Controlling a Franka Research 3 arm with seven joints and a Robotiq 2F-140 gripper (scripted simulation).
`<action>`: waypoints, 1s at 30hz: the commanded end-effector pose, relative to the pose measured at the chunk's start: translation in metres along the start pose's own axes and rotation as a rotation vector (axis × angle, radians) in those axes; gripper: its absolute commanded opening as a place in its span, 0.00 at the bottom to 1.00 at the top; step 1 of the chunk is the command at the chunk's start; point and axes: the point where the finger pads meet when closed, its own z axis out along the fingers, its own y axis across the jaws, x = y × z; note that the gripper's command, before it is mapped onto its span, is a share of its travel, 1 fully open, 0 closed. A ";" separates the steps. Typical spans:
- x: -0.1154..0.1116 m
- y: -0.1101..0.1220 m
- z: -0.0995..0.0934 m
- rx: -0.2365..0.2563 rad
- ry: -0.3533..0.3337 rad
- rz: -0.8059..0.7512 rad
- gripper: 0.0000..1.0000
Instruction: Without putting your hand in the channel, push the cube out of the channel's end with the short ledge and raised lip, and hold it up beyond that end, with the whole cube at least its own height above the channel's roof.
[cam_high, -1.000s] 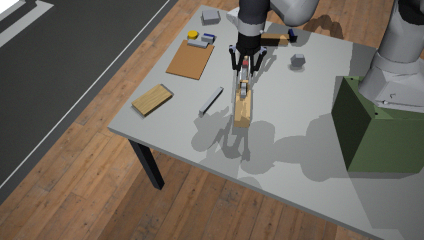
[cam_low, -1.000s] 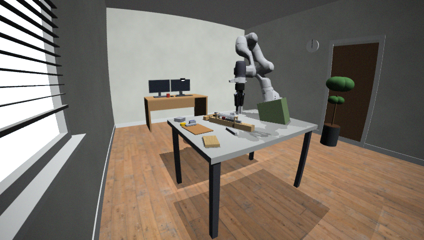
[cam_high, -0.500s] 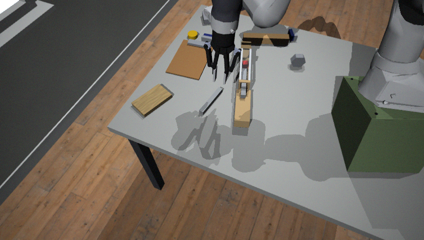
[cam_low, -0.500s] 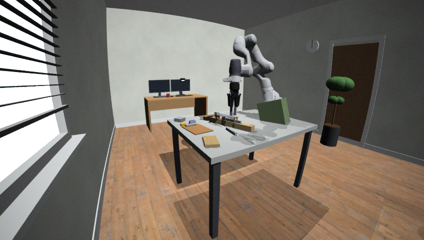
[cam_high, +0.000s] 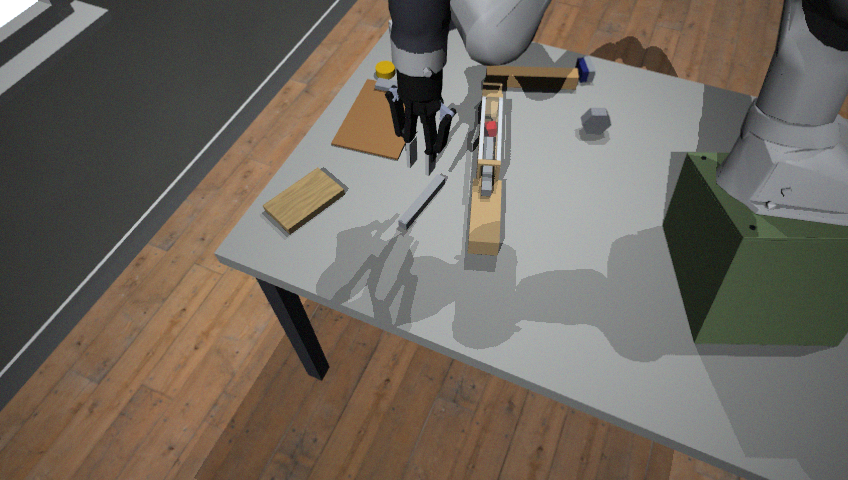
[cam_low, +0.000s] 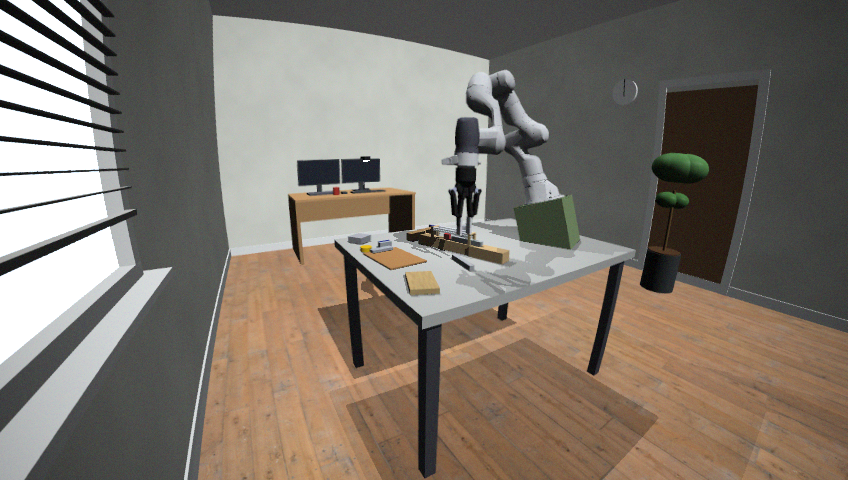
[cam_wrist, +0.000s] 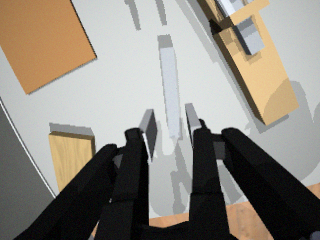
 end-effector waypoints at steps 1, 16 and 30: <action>0.002 0.002 0.001 -0.007 0.010 0.060 0.23; 0.002 0.002 0.001 -0.007 0.010 0.060 0.23; 0.002 0.002 0.017 -0.007 0.010 0.060 0.23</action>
